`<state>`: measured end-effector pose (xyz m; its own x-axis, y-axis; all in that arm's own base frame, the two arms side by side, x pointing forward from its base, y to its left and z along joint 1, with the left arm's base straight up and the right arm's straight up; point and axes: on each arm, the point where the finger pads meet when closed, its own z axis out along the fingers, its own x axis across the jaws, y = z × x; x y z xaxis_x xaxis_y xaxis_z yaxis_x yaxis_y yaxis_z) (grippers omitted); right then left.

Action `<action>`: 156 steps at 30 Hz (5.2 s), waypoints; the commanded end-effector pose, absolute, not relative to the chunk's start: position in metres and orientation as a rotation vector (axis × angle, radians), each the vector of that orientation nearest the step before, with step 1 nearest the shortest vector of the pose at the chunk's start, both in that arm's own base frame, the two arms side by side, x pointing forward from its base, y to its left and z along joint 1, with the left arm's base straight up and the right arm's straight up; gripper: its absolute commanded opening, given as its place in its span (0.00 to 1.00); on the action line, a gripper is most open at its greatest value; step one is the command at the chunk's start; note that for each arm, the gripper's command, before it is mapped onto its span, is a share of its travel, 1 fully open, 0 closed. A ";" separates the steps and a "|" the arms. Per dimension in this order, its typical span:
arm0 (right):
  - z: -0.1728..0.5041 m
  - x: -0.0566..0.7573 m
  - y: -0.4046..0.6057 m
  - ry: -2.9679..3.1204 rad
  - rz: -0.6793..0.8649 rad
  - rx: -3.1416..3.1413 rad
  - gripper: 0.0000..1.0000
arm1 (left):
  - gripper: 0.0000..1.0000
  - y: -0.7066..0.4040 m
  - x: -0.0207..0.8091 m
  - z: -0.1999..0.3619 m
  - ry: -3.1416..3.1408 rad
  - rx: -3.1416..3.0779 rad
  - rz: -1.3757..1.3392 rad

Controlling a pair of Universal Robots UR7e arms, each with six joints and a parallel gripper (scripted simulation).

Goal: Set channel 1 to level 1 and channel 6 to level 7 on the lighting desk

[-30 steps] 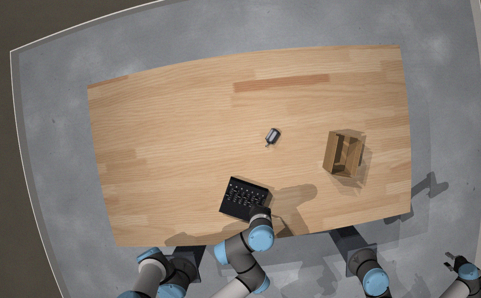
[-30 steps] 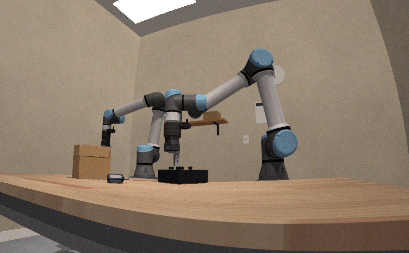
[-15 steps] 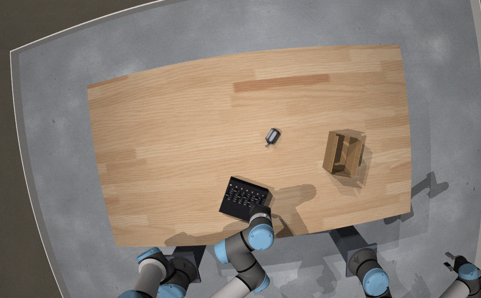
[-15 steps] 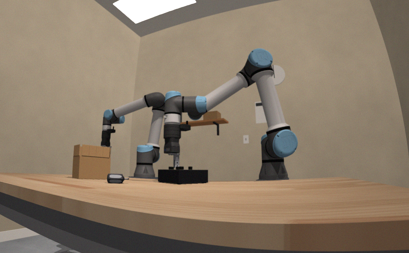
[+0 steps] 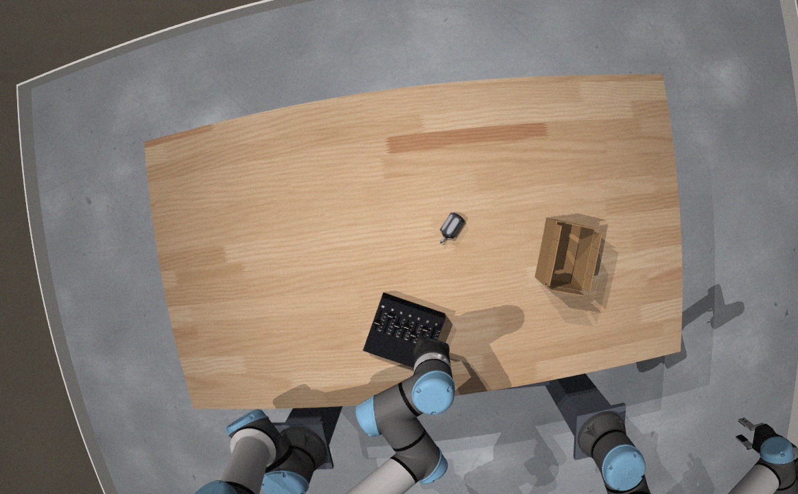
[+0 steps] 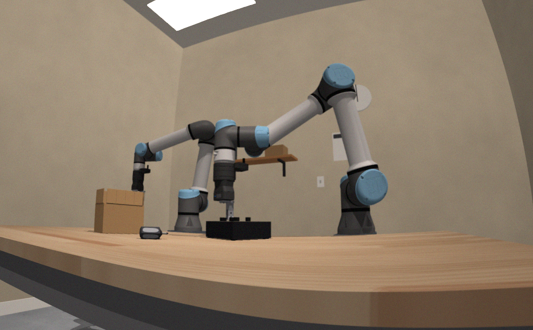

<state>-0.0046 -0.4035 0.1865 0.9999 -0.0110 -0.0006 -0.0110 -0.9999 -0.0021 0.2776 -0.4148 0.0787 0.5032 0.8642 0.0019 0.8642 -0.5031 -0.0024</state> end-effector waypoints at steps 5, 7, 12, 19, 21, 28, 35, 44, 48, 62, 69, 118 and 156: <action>0.187 -0.004 -0.404 0.017 0.000 -3.142 1.00 | 0.00 -0.416 0.278 0.079 -1.566 -2.724 0.000; 0.187 -0.004 -0.404 0.017 0.000 -3.142 1.00 | 0.00 -0.416 0.278 0.079 -1.566 -2.724 0.000; 0.187 -0.004 -0.404 0.017 0.000 -3.142 1.00 | 0.00 -0.416 0.278 0.079 -1.566 -2.724 0.000; 0.187 -0.004 -0.404 0.017 0.000 -3.142 1.00 | 0.00 -0.416 0.279 0.079 -1.566 -2.724 0.000; 0.187 -0.004 -0.404 0.017 0.000 -3.142 1.00 | 0.00 -0.417 0.280 0.079 -1.566 -2.724 0.000; 0.187 -0.004 -0.404 0.017 0.000 -3.142 1.00 | 0.00 -0.418 0.282 0.079 -1.566 -2.724 0.000; 0.187 -0.004 -0.404 0.017 0.000 -3.142 1.00 | 0.00 -0.420 0.285 0.079 -1.566 -2.724 0.000; 0.187 -0.004 -0.404 0.017 0.000 -3.142 1.00 | 0.00 -0.422 0.288 0.079 -1.566 -2.724 0.000; 0.187 -0.004 -0.404 0.017 0.000 -3.142 1.00 | 0.00 -0.423 0.290 0.079 -1.566 -2.724 0.000; 0.187 -0.004 -0.404 0.017 0.000 -3.142 1.00 | 0.00 -0.426 0.296 0.079 -1.566 -2.724 0.000; 0.187 -0.004 -0.404 0.017 0.000 -3.142 1.00 | 0.00 -0.428 0.299 0.079 -1.566 -2.724 0.000; 0.187 -0.004 -0.404 0.017 0.000 -3.142 1.00 | 0.00 -0.429 0.301 0.079 -1.566 -2.724 0.000; 0.187 -0.004 -0.404 0.017 0.000 -3.142 1.00 | 0.00 -0.427 0.297 0.119 -1.566 -2.724 0.000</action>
